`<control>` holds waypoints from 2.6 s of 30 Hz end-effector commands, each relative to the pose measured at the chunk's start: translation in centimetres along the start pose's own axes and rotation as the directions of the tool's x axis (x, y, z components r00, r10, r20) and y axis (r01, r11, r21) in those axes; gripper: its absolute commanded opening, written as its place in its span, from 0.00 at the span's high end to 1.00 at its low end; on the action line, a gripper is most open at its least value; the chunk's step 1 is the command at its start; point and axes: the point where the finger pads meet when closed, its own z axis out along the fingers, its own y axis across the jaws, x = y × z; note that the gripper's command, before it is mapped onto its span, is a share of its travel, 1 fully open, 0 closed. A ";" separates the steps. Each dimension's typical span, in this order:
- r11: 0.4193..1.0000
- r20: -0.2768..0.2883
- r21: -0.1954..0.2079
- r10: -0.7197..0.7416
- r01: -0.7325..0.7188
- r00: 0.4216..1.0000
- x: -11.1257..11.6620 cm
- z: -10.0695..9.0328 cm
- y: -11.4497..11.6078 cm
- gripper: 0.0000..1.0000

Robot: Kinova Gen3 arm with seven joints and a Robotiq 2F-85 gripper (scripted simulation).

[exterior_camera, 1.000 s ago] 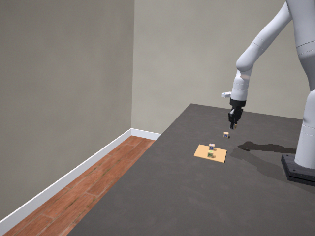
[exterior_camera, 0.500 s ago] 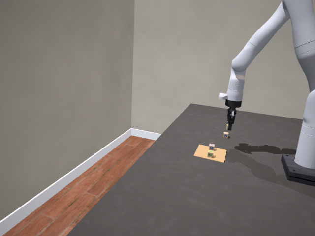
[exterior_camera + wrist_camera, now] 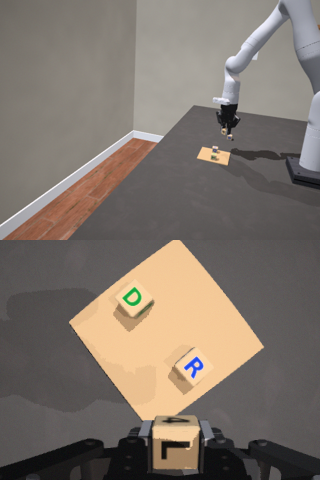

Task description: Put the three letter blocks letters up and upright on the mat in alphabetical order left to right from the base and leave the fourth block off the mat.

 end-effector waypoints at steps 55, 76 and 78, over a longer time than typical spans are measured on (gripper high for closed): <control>0.751 -0.003 -0.022 -0.660 0.660 0.751 6.7 2.0 -1.2 0.79; 0.751 -0.003 -0.022 -0.660 0.660 0.751 6.8 9.0 -1.1 0.79; 0.751 -0.003 -0.022 -0.660 0.660 0.751 6.8 9.1 -1.1 0.79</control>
